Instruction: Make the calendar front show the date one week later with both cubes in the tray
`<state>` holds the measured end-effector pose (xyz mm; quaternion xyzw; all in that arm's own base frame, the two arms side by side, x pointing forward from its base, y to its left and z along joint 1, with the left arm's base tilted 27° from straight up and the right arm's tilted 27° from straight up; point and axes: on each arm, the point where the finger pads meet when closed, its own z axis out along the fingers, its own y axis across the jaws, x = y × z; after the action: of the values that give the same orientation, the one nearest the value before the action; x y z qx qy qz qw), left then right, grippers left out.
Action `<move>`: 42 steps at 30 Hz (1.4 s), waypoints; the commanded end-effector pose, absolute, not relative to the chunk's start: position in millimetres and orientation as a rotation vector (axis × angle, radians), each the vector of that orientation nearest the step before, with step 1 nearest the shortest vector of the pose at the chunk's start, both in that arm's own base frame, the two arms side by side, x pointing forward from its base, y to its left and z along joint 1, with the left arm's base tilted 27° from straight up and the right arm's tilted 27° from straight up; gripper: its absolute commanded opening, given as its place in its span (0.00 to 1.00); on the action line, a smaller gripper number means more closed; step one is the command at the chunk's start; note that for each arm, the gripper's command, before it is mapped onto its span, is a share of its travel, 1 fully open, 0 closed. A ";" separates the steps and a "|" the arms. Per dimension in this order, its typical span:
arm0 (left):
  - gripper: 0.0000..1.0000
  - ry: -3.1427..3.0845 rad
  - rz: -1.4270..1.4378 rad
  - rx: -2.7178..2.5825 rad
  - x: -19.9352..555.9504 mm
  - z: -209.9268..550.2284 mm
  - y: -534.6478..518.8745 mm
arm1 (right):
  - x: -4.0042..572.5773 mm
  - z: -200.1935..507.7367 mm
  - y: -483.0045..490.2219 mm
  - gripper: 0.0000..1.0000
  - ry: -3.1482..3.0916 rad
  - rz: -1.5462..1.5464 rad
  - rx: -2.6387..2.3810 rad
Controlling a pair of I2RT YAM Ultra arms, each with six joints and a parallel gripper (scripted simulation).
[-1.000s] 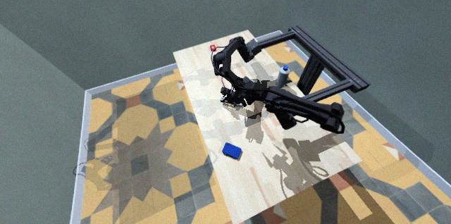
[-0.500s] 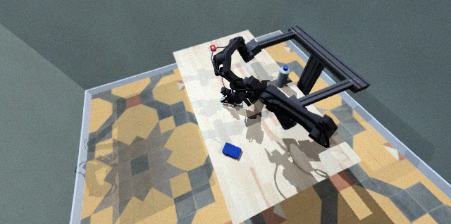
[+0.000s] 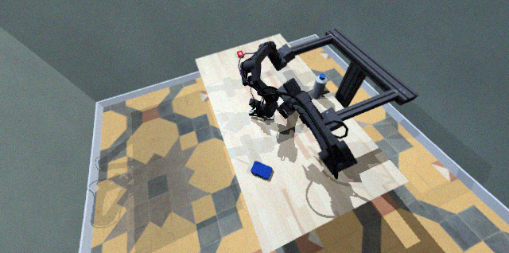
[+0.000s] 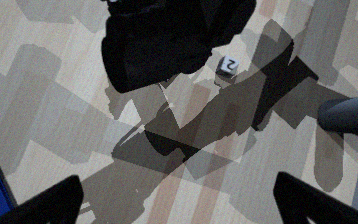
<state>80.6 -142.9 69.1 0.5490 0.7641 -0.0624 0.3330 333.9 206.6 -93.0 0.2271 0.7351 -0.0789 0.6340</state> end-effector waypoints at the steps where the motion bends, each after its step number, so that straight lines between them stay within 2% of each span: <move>1: 1.00 2.006 -0.064 1.301 86.4 80.8 -136.8 | 328.2 -97.3 209.4 0.27 1.670 -0.195 0.493; 19: 1.00 1.722 -0.155 1.077 70.4 132.4 -164.0 | 332.7 -91.4 210.6 0.27 1.667 -0.180 0.513; 42: 1.00 1.712 -0.158 1.083 67.4 132.9 -166.7 | 334.7 -100.9 206.2 0.27 1.671 -0.196 0.506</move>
<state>68.8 -164.8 122.3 0.4559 0.7222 -0.0609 0.5166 334.0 206.9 -95.0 0.2268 0.7348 -0.0789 0.6343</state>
